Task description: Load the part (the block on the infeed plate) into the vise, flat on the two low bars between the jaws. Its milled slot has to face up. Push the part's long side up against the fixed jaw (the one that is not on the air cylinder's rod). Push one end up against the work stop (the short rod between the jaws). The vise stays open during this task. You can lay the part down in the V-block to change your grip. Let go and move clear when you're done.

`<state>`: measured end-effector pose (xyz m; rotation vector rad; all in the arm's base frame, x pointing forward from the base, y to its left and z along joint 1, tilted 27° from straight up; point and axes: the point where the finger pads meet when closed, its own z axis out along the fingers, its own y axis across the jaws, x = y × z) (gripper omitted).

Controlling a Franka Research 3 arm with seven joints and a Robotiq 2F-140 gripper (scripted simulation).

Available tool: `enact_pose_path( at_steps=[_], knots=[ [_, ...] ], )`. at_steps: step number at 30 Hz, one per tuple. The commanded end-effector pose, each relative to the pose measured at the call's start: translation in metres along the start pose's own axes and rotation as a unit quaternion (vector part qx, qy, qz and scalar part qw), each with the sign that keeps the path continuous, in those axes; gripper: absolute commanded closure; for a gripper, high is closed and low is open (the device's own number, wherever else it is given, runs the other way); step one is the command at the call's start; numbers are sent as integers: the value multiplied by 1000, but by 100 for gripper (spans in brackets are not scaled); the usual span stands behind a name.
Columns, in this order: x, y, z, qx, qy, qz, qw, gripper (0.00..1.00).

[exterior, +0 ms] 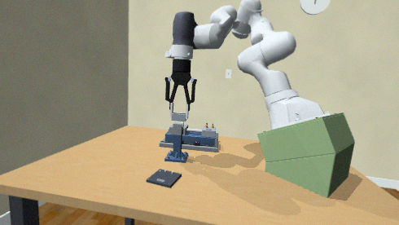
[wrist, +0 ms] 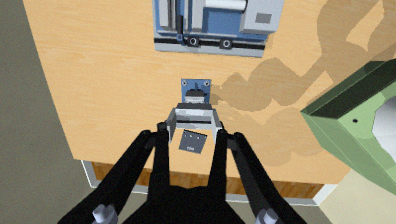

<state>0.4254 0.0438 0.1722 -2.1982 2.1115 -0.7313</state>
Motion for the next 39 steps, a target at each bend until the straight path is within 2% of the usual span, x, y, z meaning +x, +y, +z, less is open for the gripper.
enact_pose_path(
  at_steps=[1,27,39],
  knots=[
    [-2,-1,-1,2,-3,-5,1000,100],
    [-2,-1,-4,2,-3,-5,1000,100],
    [-2,-1,-18,2,-3,-5,1000,100]
  ],
)
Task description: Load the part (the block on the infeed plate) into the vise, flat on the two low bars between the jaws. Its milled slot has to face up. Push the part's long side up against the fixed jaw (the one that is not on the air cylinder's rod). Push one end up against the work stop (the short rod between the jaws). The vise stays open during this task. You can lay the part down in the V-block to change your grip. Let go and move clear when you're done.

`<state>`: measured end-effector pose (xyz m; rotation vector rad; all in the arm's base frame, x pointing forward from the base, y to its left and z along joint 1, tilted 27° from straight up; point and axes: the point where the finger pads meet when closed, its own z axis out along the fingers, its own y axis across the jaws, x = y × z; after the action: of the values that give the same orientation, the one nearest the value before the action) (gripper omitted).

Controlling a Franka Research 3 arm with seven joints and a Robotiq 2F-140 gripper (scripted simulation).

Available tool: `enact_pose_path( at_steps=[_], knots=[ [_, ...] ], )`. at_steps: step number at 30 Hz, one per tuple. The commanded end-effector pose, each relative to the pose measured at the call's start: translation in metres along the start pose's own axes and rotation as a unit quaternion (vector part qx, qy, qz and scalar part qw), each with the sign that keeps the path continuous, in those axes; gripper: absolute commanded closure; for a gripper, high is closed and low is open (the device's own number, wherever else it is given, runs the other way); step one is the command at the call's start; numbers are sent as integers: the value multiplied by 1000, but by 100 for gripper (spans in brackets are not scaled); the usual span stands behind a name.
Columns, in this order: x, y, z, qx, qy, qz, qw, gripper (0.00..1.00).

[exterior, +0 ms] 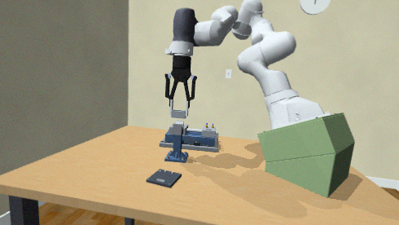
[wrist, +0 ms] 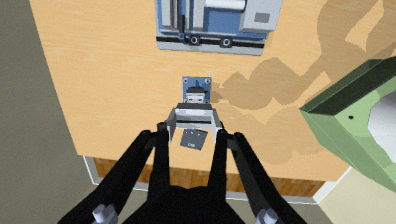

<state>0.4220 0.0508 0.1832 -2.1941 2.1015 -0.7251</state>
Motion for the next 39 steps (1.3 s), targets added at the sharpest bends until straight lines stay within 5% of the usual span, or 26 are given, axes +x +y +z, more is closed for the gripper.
enact_pose_path(
  at_steps=[1,39],
  knots=[
    [1,0,-6,-2,2,-5,1000,100],
    [1,0,-38,-2,2,-5,1000,100]
  ],
)
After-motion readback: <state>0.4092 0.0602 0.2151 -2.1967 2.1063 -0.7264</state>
